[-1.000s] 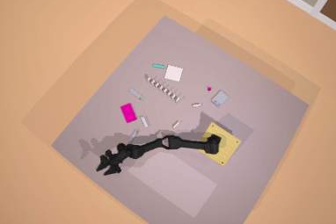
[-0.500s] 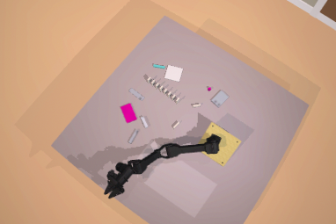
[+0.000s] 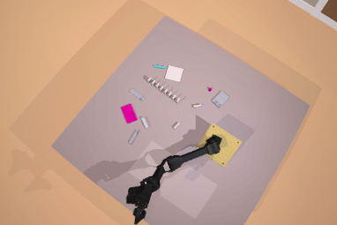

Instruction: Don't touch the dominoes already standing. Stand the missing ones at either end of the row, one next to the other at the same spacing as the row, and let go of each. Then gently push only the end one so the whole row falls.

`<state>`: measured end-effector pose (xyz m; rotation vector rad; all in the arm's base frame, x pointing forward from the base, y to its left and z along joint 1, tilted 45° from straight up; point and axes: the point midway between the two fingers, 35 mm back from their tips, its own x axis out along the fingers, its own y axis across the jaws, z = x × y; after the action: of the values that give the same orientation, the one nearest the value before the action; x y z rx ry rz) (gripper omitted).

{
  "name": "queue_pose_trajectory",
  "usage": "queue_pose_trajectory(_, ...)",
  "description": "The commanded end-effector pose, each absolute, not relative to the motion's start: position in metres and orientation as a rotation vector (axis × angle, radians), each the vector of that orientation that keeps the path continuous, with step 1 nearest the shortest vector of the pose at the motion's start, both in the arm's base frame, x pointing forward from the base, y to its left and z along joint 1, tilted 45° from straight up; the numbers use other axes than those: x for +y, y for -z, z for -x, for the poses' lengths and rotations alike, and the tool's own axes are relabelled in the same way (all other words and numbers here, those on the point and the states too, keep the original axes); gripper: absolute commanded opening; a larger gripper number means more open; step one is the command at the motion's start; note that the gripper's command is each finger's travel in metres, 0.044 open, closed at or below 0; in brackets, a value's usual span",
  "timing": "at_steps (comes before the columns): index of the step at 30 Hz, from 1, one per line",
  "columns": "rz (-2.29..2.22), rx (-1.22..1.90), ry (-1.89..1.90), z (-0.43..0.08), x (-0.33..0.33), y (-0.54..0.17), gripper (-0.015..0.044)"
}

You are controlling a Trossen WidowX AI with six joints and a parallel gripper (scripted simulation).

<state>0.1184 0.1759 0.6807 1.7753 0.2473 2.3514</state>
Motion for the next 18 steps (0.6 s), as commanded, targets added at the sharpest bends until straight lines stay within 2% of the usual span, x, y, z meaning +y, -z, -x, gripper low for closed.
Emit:
queue_pose_trajectory(1, -1.742, 0.129, -2.505, -0.069, 0.137, -0.693, 0.044)
queue_pose_trajectory(10, -1.687, -0.227, -2.843, 0.029, 0.024, -0.699, 0.044)
queue_pose_trajectory(13, -1.714, -0.365, -2.819, 0.031, 0.011, -0.694, 0.044)
queue_pose_trajectory(18, -1.706, -0.641, -2.963, 0.068, -0.064, -0.677, 0.044)
